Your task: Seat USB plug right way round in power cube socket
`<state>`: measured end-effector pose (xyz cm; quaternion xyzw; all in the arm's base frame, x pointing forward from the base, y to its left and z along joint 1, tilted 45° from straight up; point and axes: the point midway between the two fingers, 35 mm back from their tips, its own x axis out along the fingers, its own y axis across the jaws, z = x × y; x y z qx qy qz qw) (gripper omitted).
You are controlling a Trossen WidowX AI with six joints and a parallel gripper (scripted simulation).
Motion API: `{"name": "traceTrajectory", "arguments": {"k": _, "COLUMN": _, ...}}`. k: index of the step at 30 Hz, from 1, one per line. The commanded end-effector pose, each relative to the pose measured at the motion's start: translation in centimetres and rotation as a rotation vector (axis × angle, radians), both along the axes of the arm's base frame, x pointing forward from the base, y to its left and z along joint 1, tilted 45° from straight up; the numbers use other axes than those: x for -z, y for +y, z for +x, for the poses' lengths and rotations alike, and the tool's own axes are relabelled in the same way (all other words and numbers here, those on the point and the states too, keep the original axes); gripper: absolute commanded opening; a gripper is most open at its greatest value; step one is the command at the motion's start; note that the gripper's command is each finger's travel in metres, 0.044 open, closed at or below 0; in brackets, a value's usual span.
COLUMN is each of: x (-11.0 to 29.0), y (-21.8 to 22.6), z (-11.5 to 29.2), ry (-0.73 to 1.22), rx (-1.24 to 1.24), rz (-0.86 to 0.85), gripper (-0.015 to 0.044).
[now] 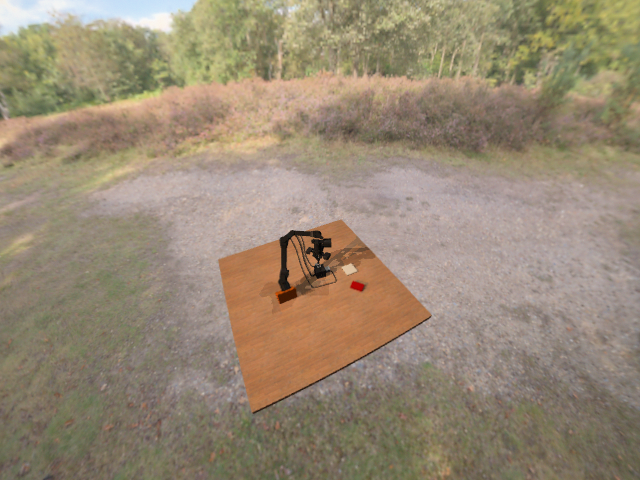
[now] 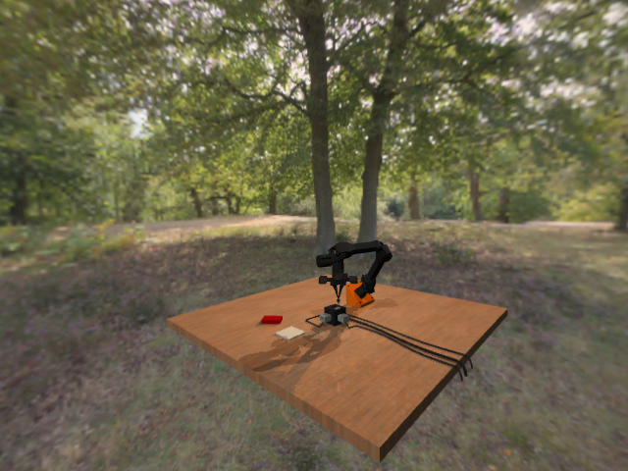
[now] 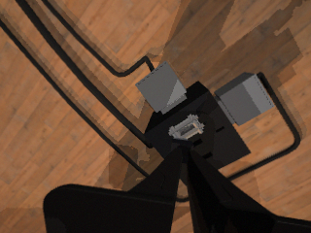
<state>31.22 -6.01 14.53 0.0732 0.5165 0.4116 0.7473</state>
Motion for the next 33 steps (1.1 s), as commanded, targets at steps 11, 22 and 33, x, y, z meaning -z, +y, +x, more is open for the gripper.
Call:
{"name": "traceTrajectory", "arguments": {"k": 11, "x": 0.02, "y": 0.02, "z": -0.01, "ry": 0.242, "rx": 0.249, "rz": 0.044, "gripper": 0.0}}
{"name": "traceTrajectory", "arguments": {"k": 22, "x": 0.02, "y": 0.02, "z": -0.01, "ry": 0.441, "rx": 0.454, "rz": 0.081, "gripper": 0.0}}
{"name": "traceTrajectory", "arguments": {"k": 33, "x": 0.02, "y": 0.02, "z": -0.01, "ry": 0.64, "rx": 0.659, "rz": 0.118, "gripper": 0.0}}
